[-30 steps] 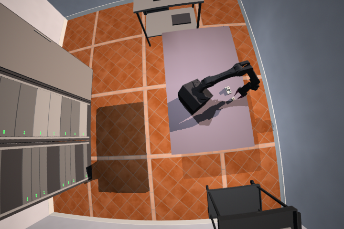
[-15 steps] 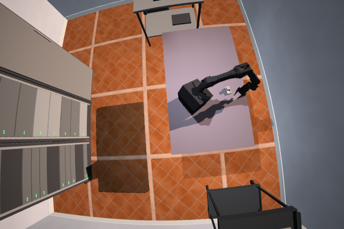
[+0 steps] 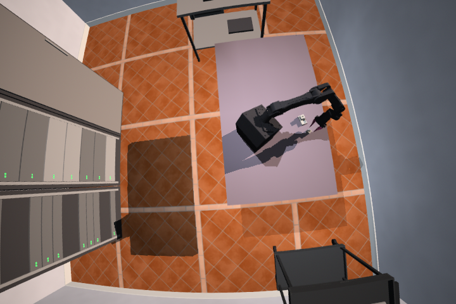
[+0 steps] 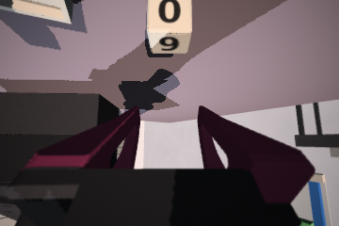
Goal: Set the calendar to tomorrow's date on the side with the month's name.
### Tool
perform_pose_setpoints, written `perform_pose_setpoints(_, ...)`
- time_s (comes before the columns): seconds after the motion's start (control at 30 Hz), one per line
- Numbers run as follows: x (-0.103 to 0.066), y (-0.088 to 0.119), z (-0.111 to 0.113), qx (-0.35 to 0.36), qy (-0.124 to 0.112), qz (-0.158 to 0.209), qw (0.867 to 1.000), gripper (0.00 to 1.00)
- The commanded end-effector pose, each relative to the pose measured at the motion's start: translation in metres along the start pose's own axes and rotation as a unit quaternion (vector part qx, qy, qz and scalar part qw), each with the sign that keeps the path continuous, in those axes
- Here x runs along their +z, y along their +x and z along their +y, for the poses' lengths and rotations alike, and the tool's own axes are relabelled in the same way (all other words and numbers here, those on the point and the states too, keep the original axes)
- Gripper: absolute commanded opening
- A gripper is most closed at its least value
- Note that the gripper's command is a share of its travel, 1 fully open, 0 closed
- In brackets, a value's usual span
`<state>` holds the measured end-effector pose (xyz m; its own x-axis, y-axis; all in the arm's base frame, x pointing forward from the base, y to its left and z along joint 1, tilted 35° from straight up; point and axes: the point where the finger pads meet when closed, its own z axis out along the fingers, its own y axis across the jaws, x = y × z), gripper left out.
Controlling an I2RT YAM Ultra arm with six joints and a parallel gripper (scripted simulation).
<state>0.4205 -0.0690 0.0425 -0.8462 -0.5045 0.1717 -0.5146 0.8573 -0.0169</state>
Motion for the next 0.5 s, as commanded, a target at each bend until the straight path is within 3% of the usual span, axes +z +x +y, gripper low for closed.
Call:
perform_pose_setpoints(0.0, -0.001, -0.003, -0.009, 0.008, 0.01, -0.006, 1.0, 0.47)
perform_pose_setpoints(0.47, 0.009, -0.016, -0.007, 0.006, 0.011, -0.008, 1.0, 0.47)
